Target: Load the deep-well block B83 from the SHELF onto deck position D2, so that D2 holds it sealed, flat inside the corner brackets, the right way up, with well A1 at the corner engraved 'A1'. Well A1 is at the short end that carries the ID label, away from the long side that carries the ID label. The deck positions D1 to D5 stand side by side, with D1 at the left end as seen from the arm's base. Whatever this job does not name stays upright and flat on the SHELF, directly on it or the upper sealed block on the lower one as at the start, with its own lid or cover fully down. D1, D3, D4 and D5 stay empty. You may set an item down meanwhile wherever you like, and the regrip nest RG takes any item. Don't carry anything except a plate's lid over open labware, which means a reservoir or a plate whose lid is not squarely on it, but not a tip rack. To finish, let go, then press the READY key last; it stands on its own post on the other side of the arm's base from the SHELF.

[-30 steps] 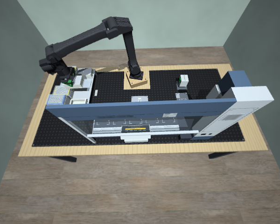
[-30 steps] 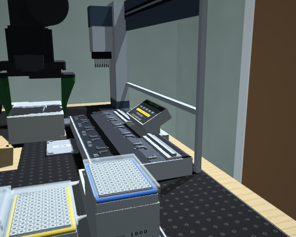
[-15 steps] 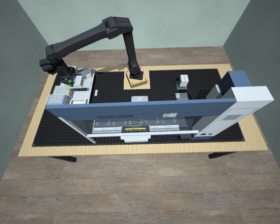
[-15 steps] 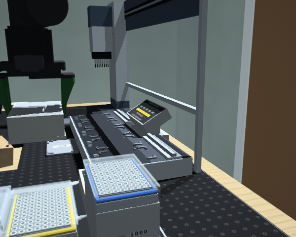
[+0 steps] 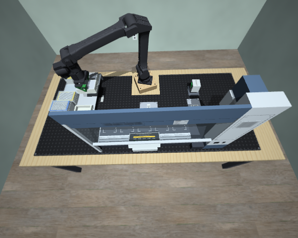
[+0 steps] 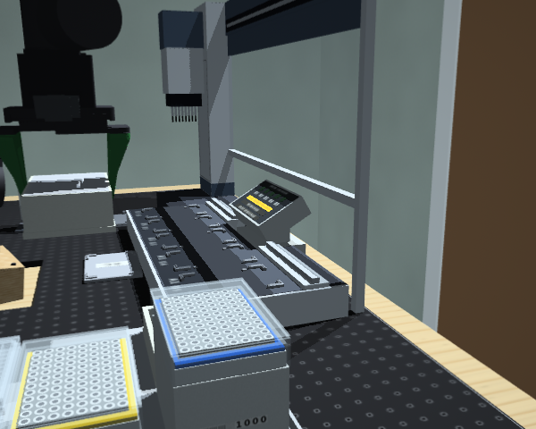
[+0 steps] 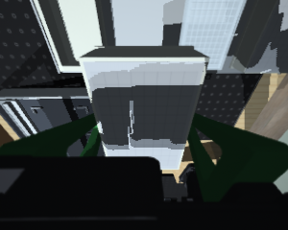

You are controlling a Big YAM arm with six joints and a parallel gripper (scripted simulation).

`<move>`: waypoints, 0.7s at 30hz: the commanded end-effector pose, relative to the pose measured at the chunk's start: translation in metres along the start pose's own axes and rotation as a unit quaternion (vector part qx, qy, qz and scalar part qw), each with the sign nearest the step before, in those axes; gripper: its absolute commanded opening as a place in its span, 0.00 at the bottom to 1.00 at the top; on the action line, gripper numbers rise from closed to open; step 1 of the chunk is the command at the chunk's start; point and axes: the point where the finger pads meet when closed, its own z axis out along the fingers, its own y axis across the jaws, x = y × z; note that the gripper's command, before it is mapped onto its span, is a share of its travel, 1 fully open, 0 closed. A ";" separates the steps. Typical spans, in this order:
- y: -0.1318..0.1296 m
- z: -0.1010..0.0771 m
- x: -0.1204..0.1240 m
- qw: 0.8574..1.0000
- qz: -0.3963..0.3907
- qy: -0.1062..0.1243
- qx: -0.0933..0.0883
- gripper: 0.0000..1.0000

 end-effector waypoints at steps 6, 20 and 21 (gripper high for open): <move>0.007 -0.016 0.038 1.000 0.002 -0.025 -0.010 0.00; 0.014 -0.036 0.071 0.999 0.001 -0.043 -0.020 0.00; 0.010 -0.038 0.067 0.999 0.007 -0.048 -0.021 0.00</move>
